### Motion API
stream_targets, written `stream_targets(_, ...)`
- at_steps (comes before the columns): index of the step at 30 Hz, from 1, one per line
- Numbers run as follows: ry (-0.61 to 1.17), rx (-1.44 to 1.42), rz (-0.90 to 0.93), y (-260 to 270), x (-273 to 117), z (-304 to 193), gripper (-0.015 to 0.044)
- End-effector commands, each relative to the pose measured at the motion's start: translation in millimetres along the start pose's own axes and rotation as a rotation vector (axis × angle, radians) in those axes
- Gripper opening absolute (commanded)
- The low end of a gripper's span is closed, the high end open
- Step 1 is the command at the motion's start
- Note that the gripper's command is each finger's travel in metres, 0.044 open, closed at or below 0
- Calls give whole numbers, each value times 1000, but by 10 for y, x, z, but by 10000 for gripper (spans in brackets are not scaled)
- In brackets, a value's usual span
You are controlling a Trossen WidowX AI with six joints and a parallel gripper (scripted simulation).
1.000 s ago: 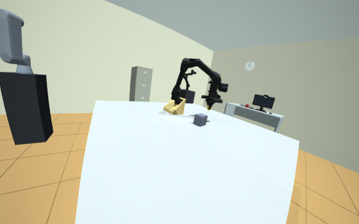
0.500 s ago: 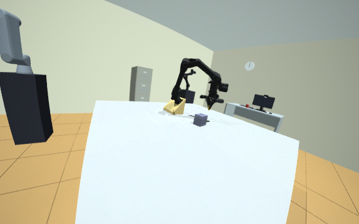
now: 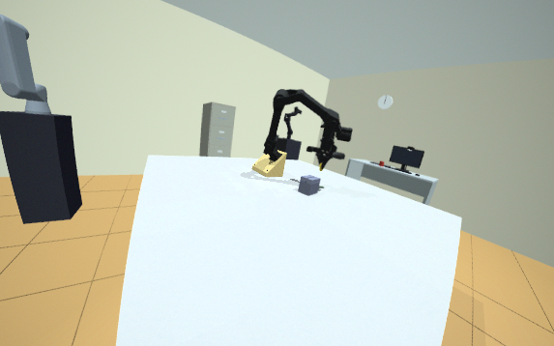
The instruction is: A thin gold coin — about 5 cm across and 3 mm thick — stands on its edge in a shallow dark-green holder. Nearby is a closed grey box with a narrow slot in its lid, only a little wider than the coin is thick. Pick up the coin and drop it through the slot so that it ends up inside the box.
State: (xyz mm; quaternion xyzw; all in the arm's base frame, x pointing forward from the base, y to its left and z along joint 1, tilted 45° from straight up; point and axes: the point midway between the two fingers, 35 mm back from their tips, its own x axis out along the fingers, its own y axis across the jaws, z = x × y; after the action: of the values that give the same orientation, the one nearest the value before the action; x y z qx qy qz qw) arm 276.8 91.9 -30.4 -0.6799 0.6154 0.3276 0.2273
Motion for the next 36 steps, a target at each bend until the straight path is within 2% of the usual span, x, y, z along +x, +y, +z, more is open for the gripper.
stream_targets(1,4,-5,-2,-17,-4,-108,0)
stream_targets(36,15,0,1,-50,9,-922,4)
